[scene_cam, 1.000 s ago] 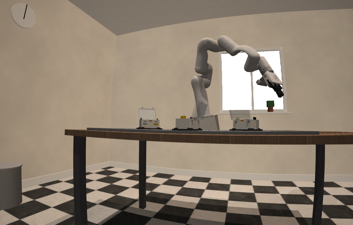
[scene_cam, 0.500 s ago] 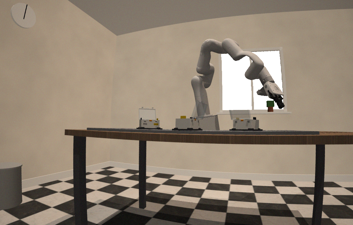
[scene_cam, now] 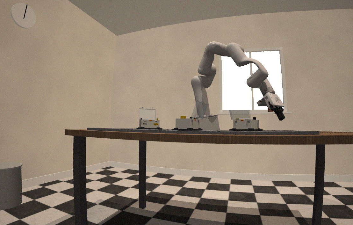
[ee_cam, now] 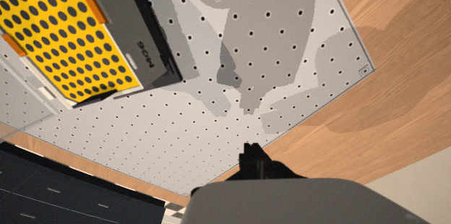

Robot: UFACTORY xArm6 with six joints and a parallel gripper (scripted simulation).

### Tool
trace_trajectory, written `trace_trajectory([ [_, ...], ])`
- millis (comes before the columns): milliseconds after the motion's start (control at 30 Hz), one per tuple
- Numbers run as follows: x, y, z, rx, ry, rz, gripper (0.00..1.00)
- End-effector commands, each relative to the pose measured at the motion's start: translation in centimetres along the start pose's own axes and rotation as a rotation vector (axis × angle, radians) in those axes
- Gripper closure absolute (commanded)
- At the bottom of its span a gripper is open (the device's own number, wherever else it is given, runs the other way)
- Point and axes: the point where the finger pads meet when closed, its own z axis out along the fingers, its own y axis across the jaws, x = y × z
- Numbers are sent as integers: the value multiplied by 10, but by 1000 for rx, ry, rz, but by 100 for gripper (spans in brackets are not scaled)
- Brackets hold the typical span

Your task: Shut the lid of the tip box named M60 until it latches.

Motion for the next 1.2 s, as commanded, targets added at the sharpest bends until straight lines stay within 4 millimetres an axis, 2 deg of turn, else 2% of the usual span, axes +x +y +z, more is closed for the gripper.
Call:
trace_trajectory([
  [0, 9, 1, 21, -2, -11, 2, 100],
  [133, 19, 1, 38, -2, -11, 2, 100],
  [1167, 19, 1, 38, -2, -11, 2, 100],
])
